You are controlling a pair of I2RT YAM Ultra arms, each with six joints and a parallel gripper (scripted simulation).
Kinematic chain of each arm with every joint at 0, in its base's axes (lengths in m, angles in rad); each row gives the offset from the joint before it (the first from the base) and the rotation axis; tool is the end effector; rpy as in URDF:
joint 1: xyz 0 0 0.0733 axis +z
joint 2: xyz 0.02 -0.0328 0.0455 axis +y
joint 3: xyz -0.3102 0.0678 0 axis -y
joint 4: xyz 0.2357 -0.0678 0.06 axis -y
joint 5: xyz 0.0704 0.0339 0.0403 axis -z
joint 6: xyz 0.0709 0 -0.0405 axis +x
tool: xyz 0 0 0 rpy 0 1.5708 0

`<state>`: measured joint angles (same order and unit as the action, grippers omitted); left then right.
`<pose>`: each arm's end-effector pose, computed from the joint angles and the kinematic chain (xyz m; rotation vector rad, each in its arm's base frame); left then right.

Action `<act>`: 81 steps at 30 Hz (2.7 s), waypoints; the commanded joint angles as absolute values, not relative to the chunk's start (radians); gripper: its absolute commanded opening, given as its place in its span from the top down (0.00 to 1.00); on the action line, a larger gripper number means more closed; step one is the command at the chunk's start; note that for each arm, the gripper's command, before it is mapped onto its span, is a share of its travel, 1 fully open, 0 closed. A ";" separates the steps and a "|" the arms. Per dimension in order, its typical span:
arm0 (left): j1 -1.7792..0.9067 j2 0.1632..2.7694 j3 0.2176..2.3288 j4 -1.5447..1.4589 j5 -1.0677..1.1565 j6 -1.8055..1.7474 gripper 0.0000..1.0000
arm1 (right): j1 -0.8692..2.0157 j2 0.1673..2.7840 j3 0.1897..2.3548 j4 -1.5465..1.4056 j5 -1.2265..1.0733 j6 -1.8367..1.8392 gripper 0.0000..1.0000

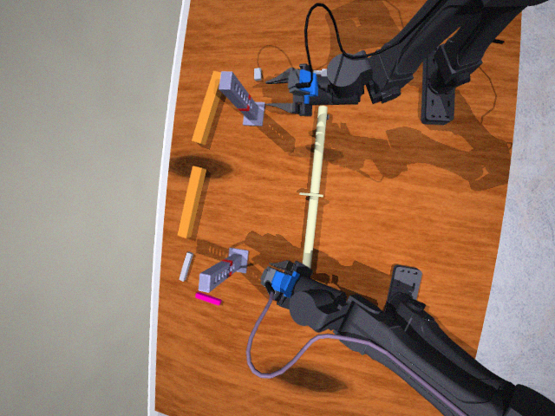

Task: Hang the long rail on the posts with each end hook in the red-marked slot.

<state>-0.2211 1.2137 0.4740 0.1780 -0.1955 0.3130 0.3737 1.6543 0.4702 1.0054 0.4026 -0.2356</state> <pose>0.2418 -0.0391 0.2202 0.4505 2.0836 0.2625 0.3112 0.0934 0.2079 -0.2357 1.7256 -0.2505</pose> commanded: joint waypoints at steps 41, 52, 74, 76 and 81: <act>-0.287 1.802 1.294 -1.139 0.064 1.207 0.52 | 0.413 1.853 1.203 -0.598 -0.004 -0.901 0.52; -0.274 1.862 1.326 -1.200 0.068 1.246 0.52 | 0.421 1.920 1.410 -1.007 -0.097 -1.058 0.52; -0.280 1.855 1.318 -1.189 0.059 1.239 0.52 | 0.417 2.047 1.516 -1.189 -0.086 -1.132 0.52; -0.280 1.855 1.318 -1.189 0.059 1.239 0.52 | 0.420 2.051 1.508 -1.166 -0.086 -1.130 0.52; -0.283 1.876 1.314 -1.161 0.068 1.237 0.52 | 0.423 2.062 1.485 -1.150 -0.087 -1.123 0.52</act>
<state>-0.2821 1.8683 1.2865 -1.1793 0.0505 1.2358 0.4141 2.0579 1.5017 -1.1687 -0.0685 -1.1275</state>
